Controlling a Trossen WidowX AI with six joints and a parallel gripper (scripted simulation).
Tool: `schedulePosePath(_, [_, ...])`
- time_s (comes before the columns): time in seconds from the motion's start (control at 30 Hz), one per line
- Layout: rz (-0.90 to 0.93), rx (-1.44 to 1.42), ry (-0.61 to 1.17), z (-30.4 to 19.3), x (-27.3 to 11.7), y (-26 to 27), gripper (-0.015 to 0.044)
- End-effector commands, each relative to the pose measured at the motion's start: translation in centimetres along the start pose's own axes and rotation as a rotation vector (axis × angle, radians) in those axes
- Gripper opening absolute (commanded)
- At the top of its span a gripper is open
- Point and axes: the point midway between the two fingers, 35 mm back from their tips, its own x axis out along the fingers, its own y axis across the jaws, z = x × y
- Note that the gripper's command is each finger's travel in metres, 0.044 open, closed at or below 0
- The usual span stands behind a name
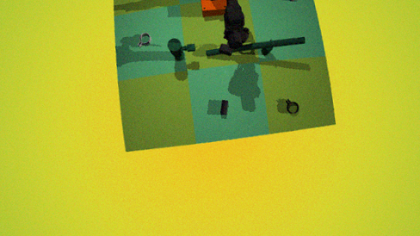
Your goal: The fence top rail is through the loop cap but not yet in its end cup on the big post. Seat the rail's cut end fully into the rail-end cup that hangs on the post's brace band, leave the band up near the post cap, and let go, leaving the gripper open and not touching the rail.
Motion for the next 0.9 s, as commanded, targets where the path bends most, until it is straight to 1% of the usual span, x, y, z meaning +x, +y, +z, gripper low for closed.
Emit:
schedulePosePath(0.0, [0.127, -0.38, 0.054, 0.9, 2.4, 0.5, 0.044])
schedulePosePath(0.37, [0.127, -0.38, 0.054, 0.9, 2.4, 0.5, 0.044])
schedulePosePath(0.43, [0.127, -0.38, 0.054, 0.9, 3.0, 0.6, 0.044])
schedulePosePath(0.57, [0.127, -0.38, 0.054, 0.7, 5.7, 0.9, 0.044])
schedulePosePath(0.73, [0.127, -0.38, 0.054, 0.6, 6.0, 0.9, 0.044])
schedulePosePath(0.87, [0.128, -0.38, 0.054, 0.5, 7.2, 1.1, 0.044])
